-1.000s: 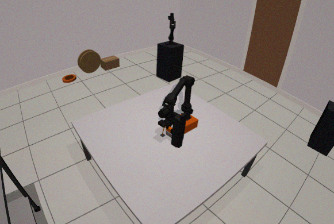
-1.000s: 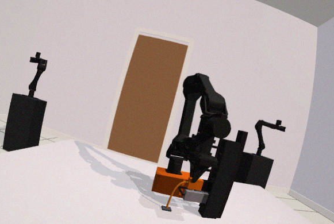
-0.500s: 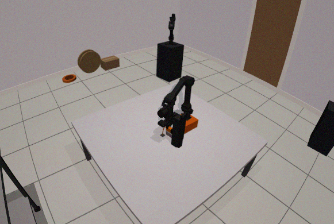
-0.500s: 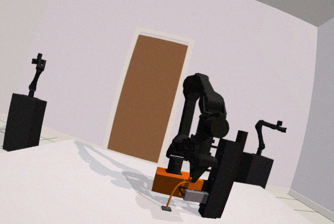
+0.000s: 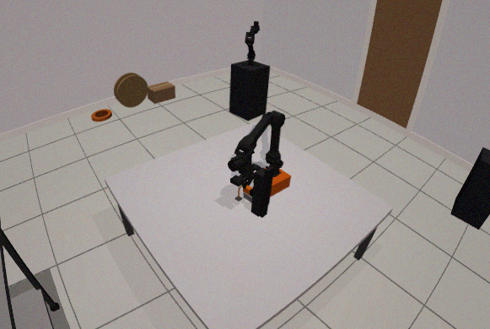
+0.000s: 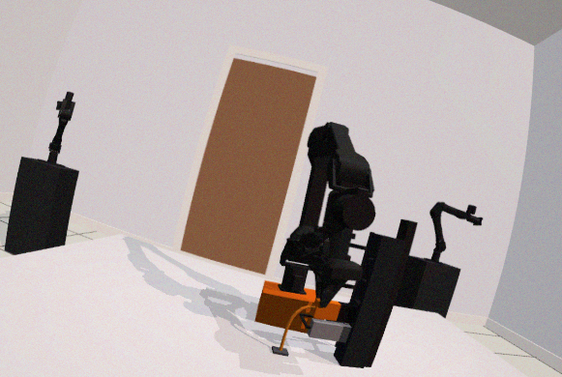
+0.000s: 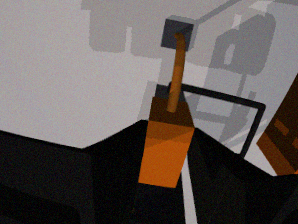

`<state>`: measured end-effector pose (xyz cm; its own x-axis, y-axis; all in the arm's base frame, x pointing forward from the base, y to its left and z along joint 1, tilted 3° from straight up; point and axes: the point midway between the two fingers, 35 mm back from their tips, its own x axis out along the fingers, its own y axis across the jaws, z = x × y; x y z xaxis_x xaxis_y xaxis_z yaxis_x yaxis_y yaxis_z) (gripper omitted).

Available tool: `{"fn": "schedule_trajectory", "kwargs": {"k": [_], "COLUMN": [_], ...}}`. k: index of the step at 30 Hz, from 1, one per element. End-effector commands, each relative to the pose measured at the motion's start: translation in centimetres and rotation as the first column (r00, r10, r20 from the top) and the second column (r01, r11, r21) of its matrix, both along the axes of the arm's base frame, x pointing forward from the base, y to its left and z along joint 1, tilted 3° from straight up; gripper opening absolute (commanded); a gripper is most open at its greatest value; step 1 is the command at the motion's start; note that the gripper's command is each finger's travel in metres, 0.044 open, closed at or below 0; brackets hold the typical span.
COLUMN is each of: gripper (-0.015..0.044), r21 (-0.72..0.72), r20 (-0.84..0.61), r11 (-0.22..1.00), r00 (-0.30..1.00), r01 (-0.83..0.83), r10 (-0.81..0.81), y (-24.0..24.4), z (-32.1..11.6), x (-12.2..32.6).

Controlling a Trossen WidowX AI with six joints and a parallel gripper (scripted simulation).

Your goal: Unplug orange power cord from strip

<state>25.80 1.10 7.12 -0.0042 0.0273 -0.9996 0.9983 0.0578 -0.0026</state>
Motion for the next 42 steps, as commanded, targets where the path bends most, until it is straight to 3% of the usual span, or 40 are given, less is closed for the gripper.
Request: {"fn": "schedule_trajectory", "kwargs": {"k": [1, 13, 26, 30, 35, 42], "gripper": [0.0000, 0.0000, 0.0341, 0.0440, 0.0440, 0.0440], "r21": [-0.072, -0.073, -0.072, -0.073, -0.077, -0.077], "r20": [0.005, 0.004, 0.003, 0.004, 0.004, 0.004], "r11": [0.997, 0.996, 0.996, 0.996, 0.996, 0.996], "r00": [0.999, 0.999, 0.999, 0.999, 0.999, 0.999], "r01": [0.041, 0.042, 0.043, 0.043, 0.043, 0.043], "r10": [-0.041, -0.042, -0.043, -0.043, -0.043, -0.043], "y": [-3.2, -5.1, -4.2, -6.0, -10.1, -10.2], "z": [0.1, 0.1, 0.2, 0.6, 1.6, 1.7], "x": [0.1, -0.2, -0.2, 0.0, -0.1, -0.1]}}
